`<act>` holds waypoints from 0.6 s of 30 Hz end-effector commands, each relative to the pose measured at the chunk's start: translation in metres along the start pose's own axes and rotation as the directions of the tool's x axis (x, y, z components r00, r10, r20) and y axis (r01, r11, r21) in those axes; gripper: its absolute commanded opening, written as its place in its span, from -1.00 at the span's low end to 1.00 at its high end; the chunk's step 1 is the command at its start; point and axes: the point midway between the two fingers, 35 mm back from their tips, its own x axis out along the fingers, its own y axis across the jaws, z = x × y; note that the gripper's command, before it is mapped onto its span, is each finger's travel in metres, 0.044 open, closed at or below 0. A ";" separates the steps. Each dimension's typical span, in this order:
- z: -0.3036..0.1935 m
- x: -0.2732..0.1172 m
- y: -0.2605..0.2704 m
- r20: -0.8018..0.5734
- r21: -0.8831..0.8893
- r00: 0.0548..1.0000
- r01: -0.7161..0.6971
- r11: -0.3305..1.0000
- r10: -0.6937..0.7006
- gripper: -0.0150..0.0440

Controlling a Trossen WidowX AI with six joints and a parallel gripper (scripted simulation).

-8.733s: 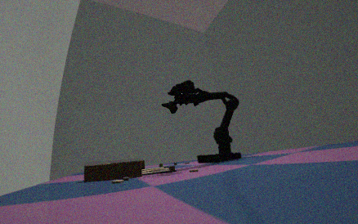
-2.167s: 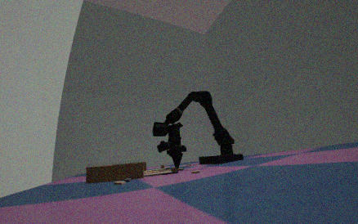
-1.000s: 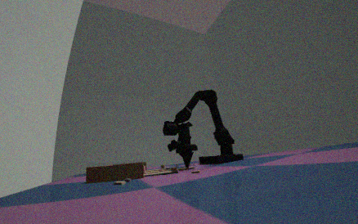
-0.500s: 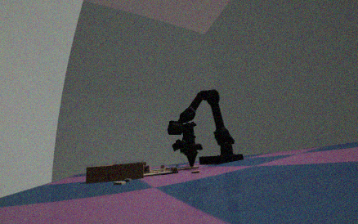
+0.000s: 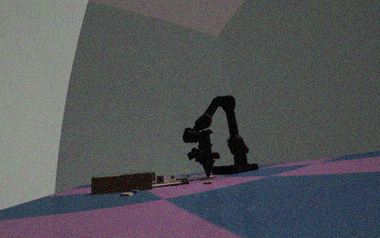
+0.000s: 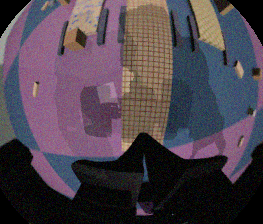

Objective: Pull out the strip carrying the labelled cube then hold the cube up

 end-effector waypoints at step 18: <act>-0.027 0.004 0.000 -0.025 0.000 1.000 0.001 1.000 -0.001 -0.49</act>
